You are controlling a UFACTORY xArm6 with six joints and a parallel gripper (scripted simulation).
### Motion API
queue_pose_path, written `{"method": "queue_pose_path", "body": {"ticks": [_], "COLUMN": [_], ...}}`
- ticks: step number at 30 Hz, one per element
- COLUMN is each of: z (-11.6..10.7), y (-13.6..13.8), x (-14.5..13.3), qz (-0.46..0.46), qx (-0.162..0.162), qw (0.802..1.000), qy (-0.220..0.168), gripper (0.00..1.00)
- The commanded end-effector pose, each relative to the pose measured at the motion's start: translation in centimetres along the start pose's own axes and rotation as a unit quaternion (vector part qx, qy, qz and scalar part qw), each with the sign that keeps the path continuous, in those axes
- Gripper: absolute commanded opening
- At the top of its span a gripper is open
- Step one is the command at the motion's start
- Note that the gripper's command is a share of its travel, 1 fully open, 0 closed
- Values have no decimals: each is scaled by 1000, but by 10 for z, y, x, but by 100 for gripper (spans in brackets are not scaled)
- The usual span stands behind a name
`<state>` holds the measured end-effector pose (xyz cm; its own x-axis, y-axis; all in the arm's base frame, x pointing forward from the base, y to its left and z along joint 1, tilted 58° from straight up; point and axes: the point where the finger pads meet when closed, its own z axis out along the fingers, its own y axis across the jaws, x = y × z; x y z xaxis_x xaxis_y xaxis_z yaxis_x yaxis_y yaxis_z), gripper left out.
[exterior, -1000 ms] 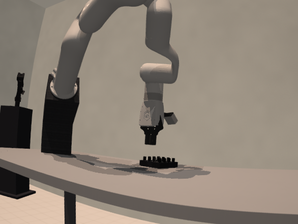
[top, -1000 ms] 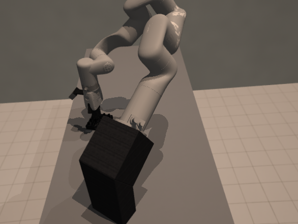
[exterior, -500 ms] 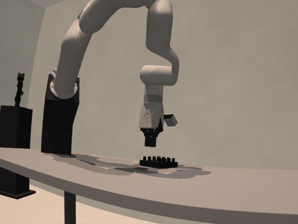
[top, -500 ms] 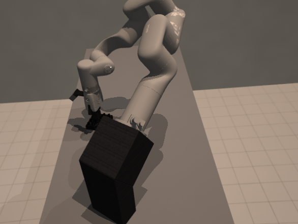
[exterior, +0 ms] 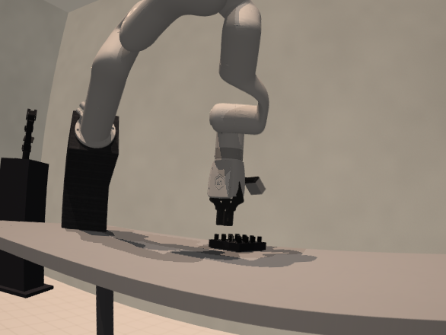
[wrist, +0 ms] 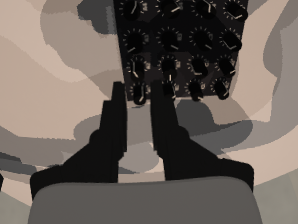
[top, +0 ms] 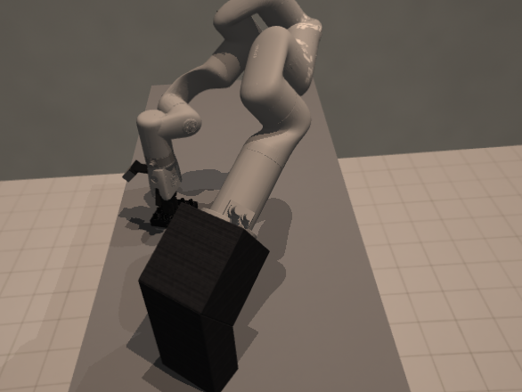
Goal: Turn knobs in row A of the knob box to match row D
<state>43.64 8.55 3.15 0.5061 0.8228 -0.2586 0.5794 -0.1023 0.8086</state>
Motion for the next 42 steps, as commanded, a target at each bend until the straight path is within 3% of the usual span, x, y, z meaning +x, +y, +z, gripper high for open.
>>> {"method": "queue_pose_path", "body": {"ticks": [1, 18, 42], "z": [6, 18, 19], "y": [0, 0, 0], "x": [1, 1, 1], "qz": [0, 0, 0], "qx": [0, 0, 0], "qw": [1000, 1000, 1000], "qy": [1, 1, 1], "gripper": [19, 19, 19]}}
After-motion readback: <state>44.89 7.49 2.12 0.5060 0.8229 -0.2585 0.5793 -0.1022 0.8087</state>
